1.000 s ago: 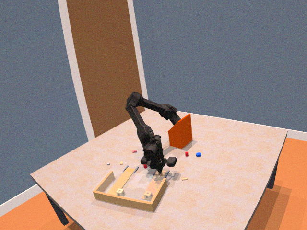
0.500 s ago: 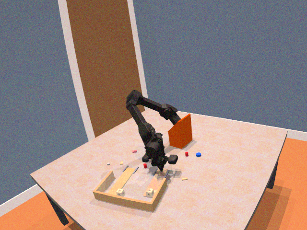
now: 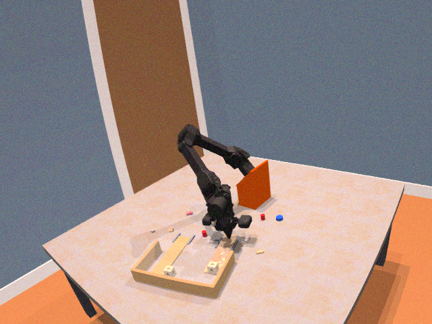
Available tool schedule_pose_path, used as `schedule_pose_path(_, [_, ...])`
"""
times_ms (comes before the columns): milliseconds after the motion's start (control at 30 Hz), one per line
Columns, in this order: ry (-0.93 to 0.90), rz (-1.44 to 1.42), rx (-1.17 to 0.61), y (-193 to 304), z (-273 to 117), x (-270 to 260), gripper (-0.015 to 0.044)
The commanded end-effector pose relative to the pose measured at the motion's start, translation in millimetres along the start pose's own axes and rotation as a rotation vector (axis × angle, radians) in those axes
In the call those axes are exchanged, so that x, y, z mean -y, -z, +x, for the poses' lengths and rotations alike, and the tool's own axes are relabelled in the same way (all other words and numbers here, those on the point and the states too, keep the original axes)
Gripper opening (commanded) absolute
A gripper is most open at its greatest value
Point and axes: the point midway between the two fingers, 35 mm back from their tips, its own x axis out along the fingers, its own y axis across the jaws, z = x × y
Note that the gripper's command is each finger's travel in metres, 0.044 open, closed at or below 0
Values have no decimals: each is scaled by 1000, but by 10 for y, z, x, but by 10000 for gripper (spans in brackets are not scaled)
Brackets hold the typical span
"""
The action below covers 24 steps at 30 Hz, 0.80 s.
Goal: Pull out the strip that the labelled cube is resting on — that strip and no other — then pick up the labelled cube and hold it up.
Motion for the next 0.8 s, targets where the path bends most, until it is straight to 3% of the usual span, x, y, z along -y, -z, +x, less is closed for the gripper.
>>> schedule_pose_path(0, [2, -4, -19, 137, 42, -11, 0])
schedule_pose_path(767, [2, -5, -21, 485, 39, -23, 0])
